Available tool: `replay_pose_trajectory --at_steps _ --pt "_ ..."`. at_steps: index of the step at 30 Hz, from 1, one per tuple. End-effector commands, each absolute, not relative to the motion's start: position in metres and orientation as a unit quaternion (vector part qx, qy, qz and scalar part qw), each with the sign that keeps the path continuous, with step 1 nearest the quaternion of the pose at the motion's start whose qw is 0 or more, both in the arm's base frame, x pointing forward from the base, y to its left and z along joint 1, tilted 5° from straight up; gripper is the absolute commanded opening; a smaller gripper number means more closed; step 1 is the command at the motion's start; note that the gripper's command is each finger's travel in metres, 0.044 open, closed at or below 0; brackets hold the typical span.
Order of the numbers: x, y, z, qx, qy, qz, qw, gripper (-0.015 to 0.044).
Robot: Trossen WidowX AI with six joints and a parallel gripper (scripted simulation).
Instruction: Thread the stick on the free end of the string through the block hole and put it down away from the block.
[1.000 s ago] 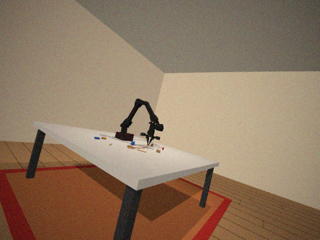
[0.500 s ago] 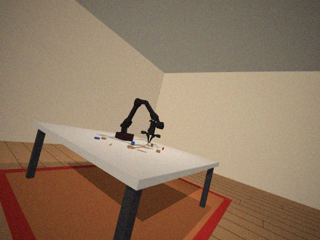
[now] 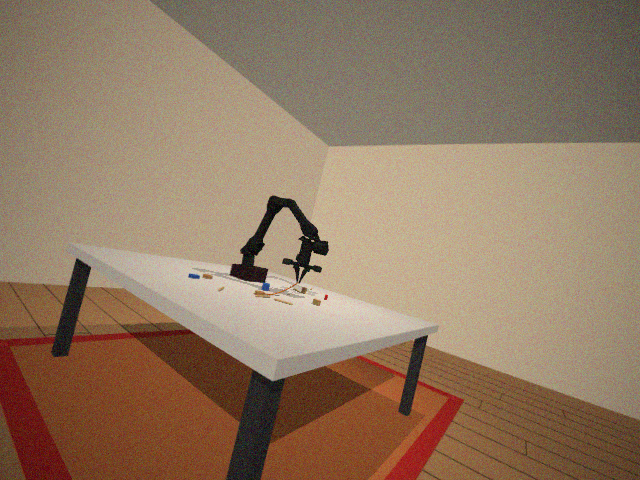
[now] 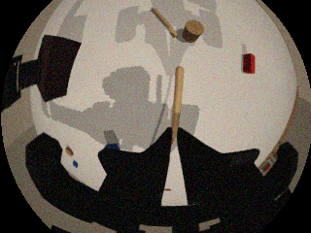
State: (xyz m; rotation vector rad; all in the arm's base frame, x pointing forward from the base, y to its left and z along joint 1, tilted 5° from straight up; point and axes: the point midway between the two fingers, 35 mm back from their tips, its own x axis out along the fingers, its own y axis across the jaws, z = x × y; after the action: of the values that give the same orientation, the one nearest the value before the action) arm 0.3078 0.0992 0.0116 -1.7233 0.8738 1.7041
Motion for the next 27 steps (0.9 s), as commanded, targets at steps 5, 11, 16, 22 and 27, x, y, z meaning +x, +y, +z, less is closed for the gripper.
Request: replay_pose_trajectory --at_steps 5,11,16,22,27 --pt "0.308 0.099 0.012 -0.642 0.326 0.635 0.279 0.0" --pt "0.311 0.096 0.012 -0.617 0.378 0.606 0.331 0.0" --pt "0.315 0.093 0.012 -0.584 0.432 0.568 0.387 0.0" --pt "0.319 0.089 0.013 -0.537 0.493 0.516 0.449 0.0" --pt "0.323 0.086 0.013 -0.494 0.539 0.468 0.497 0.0"
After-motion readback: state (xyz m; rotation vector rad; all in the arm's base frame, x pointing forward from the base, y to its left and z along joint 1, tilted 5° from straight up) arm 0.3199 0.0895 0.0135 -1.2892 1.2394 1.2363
